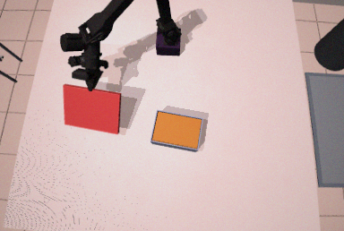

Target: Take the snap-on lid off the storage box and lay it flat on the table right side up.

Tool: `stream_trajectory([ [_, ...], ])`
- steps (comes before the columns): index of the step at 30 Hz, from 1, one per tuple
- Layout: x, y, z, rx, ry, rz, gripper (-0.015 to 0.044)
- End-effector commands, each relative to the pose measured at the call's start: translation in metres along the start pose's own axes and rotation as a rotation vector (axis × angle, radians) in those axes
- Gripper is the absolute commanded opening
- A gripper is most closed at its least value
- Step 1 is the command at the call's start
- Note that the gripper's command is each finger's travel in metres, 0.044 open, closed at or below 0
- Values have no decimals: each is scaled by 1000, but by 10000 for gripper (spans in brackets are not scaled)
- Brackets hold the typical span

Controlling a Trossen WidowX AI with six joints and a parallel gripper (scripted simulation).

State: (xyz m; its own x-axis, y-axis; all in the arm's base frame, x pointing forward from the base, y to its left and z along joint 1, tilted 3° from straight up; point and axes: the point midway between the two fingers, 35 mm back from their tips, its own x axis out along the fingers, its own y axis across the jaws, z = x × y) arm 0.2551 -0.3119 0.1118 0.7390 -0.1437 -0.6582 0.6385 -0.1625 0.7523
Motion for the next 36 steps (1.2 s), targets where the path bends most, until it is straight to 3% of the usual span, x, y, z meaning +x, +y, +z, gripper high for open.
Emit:
stream_trajectory([
  [1, 1, 1, 0, -11, 3, 14, 0],
  [36, 20, -20, 0, -11, 3, 14, 0],
])
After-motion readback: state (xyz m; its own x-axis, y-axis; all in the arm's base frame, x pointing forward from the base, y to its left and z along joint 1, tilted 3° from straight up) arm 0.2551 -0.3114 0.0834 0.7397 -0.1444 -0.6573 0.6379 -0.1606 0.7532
